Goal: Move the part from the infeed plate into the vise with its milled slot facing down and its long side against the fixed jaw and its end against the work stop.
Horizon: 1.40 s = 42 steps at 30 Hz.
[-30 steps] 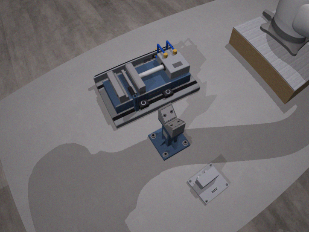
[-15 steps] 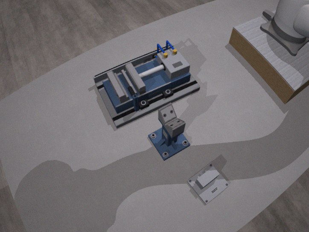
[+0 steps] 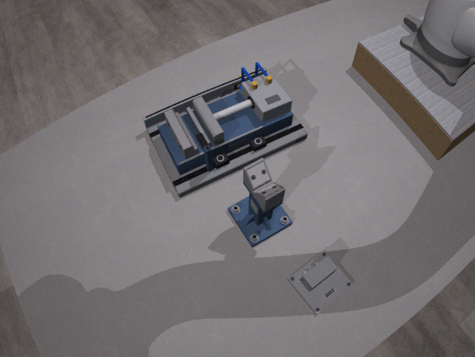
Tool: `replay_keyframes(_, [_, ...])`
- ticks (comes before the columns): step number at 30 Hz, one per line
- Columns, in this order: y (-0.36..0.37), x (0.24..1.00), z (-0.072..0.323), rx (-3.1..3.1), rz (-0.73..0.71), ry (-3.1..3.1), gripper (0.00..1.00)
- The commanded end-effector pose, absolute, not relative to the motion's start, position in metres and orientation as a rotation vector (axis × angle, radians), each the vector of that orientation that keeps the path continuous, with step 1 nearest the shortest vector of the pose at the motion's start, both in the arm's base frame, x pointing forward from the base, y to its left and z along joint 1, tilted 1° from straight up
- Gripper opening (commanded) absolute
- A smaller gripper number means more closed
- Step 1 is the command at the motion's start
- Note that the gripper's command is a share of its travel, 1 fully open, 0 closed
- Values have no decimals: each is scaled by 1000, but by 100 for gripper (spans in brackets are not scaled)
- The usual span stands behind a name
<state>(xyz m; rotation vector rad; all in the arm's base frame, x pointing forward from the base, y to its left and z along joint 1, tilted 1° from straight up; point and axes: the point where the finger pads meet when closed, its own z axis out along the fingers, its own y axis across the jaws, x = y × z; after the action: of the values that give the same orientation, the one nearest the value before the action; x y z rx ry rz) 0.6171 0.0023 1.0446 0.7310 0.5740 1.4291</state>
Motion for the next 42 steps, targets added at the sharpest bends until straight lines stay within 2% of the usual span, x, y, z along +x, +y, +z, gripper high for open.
replay_keyframes(1, [20, 671, 997, 842, 1433, 728, 100])
replay_keyframes(6, [44, 732, 917, 1002, 1415, 925, 100])
replay_keyframes(12, [77, 790, 802, 1208, 1355, 1167, 100])
replay_keyframes(14, [77, 790, 802, 1208, 1355, 1167, 100])
replay_keyframes(15, [89, 810, 755, 1258, 1334, 1223, 100])
replay_keyframes(24, [134, 837, 569, 1559, 1151, 1545, 100])
replay_keyframes(29, [153, 824, 464, 1740, 983, 1725, 100])
replay_keyframes(31, [153, 824, 464, 1740, 983, 1725, 100])
replay_keyframes(32, [160, 812, 419, 1822, 890, 1803, 100])
replay_keyframes(35, [168, 794, 366, 1897, 793, 1871, 100])
replay_keyframes(42, [177, 723, 251, 2112, 428, 2054, 100])
